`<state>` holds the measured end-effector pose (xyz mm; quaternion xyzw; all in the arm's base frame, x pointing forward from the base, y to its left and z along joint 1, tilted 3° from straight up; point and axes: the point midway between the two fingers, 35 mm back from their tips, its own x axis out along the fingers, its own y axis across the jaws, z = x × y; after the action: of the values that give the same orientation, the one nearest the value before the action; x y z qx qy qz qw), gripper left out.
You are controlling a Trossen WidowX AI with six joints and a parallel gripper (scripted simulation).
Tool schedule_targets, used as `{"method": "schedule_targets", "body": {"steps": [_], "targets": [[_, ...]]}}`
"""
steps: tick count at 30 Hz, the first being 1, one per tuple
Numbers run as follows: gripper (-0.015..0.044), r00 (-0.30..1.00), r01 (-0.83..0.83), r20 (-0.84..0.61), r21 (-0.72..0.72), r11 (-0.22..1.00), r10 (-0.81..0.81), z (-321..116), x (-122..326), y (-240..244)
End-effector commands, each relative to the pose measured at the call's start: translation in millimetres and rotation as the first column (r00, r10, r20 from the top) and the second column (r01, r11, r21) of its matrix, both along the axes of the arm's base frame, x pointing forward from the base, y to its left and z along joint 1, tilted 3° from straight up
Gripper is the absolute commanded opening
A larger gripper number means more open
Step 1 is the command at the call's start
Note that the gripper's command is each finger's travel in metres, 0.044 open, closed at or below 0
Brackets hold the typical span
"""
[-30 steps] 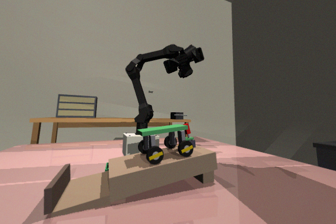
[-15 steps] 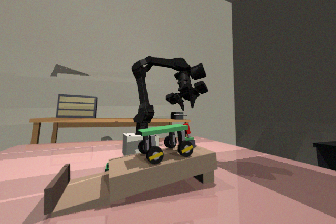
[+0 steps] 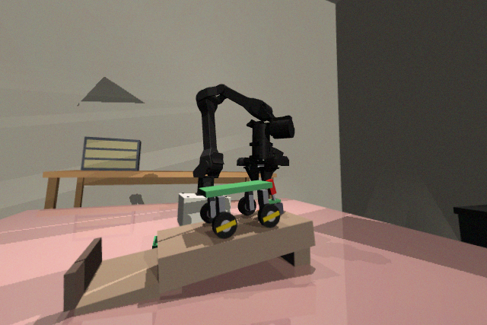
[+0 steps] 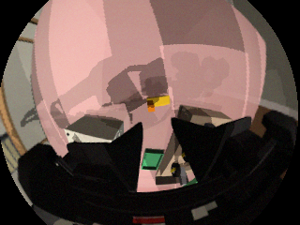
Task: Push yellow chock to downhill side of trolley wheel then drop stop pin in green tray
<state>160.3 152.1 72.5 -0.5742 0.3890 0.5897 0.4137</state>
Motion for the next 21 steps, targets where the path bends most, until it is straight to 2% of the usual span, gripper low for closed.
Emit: {"method": "schedule_targets", "body": {"steps": [1, 13, 21], "targets": [[0.0190, 1.000, 0.012, -0.017, 0.006, 1.000, -0.012, -5, -2, 0], [0.0190, 1.000, 0.012, -0.017, 0.006, 1.000, -0.012, -47, -3, 2], [0.0190, 1.000, 0.012, -0.017, 0.006, 1.000, -0.012, -51, -3, 2]]}}
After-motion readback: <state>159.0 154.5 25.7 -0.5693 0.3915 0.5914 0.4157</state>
